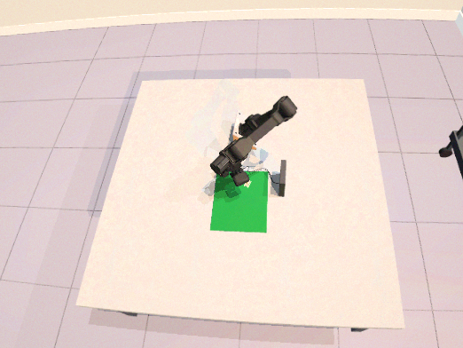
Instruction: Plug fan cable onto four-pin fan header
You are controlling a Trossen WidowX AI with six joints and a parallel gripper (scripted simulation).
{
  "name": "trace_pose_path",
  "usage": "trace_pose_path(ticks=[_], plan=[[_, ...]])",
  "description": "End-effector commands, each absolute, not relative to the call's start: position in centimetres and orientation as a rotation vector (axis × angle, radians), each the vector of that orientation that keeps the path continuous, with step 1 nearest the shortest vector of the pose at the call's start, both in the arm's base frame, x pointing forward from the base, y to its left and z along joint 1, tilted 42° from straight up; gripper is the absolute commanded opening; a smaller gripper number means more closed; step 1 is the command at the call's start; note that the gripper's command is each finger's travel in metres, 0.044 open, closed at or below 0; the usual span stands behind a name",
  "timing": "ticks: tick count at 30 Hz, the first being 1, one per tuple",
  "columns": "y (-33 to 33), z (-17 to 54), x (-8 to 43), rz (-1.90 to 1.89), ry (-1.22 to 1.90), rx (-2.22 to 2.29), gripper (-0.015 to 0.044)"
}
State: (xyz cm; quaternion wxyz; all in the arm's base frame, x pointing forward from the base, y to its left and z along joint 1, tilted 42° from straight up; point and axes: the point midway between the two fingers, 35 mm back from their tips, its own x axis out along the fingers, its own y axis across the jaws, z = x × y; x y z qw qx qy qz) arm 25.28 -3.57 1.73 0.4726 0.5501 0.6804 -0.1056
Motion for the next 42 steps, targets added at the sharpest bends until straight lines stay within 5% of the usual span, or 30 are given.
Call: trace_pose_path(ticks=[1,18,42], plan=[[-2.7,2.4,25.3,-0.136,1.653,1.247,0.0],[0.5,5.1,25.2,0.321,1.543,0.817,0.0],[0.3,5.1,26.0,0.331,1.539,0.806,0.0]])
